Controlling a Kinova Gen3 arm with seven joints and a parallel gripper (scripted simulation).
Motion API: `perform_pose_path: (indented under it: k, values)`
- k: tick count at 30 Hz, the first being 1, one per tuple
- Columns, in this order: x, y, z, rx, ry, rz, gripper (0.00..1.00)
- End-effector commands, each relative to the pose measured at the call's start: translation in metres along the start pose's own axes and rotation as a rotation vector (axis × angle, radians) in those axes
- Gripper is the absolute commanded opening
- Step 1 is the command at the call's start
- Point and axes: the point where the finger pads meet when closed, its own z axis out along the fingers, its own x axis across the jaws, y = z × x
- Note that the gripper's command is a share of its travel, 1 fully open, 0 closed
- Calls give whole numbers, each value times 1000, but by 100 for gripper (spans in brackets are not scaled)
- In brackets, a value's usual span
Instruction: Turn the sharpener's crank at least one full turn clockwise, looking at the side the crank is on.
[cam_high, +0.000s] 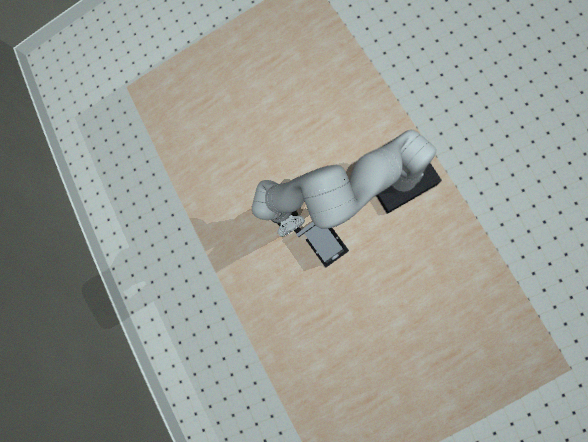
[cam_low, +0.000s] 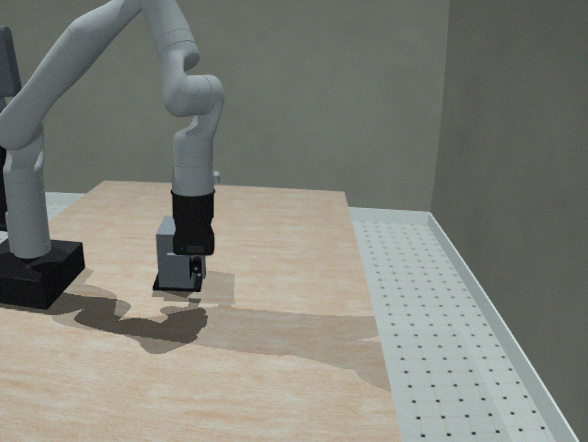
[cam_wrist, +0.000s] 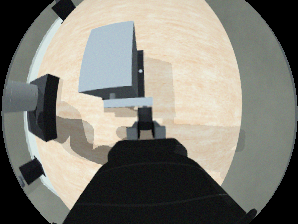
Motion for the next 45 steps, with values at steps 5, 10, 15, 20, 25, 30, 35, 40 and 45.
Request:
perform_pose_path:
  k: [5, 10, 15, 20, 25, 30, 35, 40, 45]
  values:
    - [0, 0, 0, 0, 0, 0, 0]
    - [0, 0, 0, 0, 0, 0, 0]
    - [0, 0, 2, 0, 0, 0, 0]
    - [0, 0, 6, 0, 0, 0, 0]
    - [-2, 0, 14, 0, 0, 0, 0]
    - [-6, 0, 23, 0, 0, 0, 0]
    - [-9, 0, 29, 0, 0, 0, 0]
    - [-17, 0, 37, 0, 0, 0, 0]
    - [-26, 0, 44, 0, 0, 0, 0]
